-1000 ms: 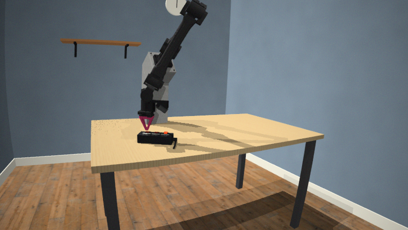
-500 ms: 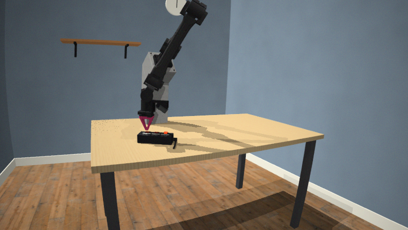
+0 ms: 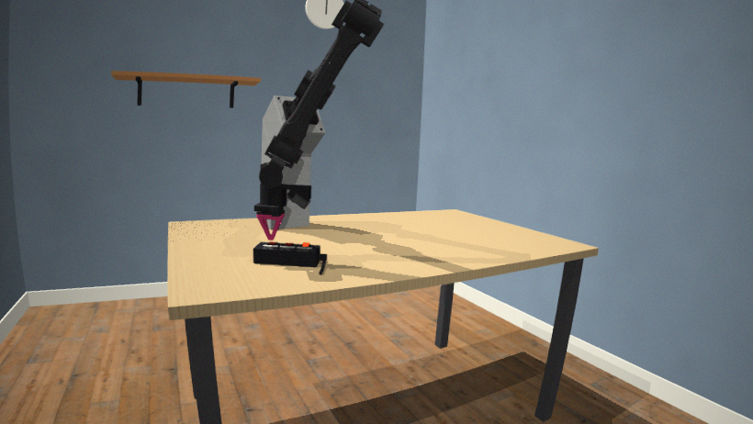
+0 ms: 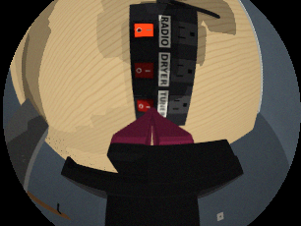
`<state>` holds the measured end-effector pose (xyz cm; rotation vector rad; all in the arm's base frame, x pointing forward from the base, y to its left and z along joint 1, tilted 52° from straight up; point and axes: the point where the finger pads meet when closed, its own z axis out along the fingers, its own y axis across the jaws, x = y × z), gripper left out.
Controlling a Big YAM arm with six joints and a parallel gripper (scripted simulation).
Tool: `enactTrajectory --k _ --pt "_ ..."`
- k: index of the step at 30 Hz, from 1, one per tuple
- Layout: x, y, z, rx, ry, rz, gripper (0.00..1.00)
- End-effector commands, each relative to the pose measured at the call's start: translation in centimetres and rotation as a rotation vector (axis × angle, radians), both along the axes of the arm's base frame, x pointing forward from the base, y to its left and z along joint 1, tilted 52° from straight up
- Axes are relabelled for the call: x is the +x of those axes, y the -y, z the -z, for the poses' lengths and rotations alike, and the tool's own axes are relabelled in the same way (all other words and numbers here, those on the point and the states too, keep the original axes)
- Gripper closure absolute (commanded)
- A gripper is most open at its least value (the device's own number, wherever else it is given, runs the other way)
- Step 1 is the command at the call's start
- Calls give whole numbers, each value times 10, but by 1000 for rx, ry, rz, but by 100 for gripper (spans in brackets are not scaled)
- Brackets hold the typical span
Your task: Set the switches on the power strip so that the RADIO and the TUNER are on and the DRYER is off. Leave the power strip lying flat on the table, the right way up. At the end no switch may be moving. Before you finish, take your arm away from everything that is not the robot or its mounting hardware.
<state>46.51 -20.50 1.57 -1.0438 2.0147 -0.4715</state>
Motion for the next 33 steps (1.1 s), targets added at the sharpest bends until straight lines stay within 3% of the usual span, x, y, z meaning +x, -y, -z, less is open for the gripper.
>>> enactTrajectory --k 1,33 --pt "-1 4 2 -1 -9 -3 100" --pt "-8 4 7 -4 -4 4 100"
